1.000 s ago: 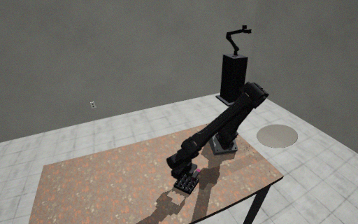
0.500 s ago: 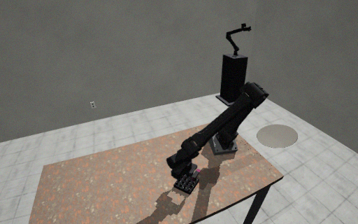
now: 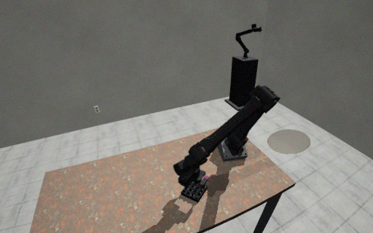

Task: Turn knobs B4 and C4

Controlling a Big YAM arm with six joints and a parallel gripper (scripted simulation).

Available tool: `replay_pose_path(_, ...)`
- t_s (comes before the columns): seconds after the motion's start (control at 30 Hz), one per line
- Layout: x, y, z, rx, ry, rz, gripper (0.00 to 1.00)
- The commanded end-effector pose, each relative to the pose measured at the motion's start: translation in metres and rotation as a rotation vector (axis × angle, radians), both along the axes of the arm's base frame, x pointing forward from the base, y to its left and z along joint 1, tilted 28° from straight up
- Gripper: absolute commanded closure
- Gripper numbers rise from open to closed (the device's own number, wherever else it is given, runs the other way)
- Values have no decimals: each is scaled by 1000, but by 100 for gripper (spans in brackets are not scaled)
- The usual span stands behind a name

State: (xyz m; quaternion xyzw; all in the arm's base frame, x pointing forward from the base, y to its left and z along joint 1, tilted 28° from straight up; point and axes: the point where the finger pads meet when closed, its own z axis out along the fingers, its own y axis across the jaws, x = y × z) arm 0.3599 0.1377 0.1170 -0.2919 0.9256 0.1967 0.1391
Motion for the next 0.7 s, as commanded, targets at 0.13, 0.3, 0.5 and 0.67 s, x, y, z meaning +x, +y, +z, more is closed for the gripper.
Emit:
replay_pose_path(0.13,0,2,-5,-1,2,11,0)
replay_pose_path(0.3,0,0,-5,-1,0,9,0)
replay_pose_path(0.5,-1,-8,4,6,-34,-5,0)
replay_pose_path(0.67,-8,-11,1,6,-34,-2,0)
